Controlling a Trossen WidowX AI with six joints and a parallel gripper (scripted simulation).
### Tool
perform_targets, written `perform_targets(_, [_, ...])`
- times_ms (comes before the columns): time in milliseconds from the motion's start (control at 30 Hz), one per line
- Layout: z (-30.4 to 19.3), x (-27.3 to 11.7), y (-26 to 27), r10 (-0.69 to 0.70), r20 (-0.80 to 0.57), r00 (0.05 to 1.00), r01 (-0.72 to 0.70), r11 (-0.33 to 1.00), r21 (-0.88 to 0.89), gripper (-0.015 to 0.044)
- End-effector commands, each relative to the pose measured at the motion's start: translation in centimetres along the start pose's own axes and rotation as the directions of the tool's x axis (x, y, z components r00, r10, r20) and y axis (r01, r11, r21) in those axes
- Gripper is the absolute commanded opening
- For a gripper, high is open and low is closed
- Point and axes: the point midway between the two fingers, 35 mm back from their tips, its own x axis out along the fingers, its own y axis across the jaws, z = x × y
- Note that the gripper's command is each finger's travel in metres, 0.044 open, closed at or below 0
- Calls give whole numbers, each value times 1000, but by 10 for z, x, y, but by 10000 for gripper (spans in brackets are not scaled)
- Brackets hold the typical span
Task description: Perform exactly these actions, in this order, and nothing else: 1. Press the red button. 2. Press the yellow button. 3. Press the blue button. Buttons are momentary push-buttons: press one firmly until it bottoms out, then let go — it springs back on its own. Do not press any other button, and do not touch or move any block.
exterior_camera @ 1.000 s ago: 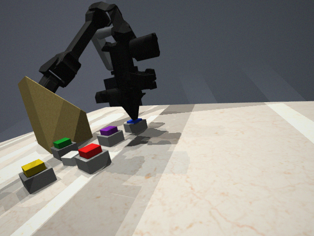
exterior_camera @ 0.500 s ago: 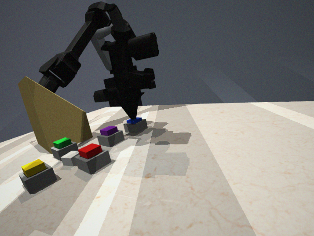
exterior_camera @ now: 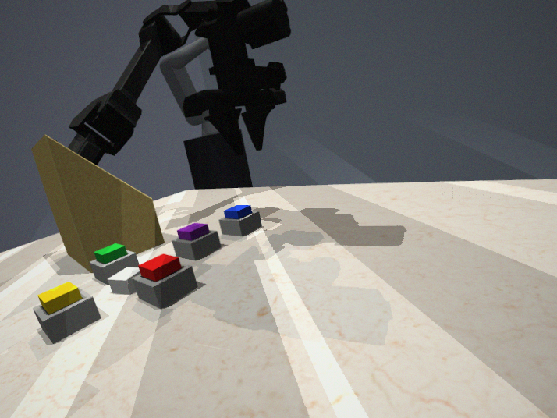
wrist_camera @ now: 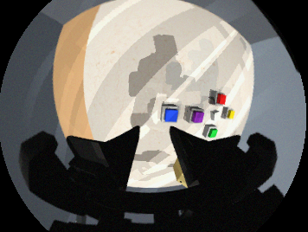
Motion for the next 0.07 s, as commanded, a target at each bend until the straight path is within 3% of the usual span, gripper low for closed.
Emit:
perform_targets(0, [-3,-7,5,-3,-9,1000,3,1000,5,309])
perform_targets(33, [-3,-7,5,-3,-9,1000,3,1000,5,309])
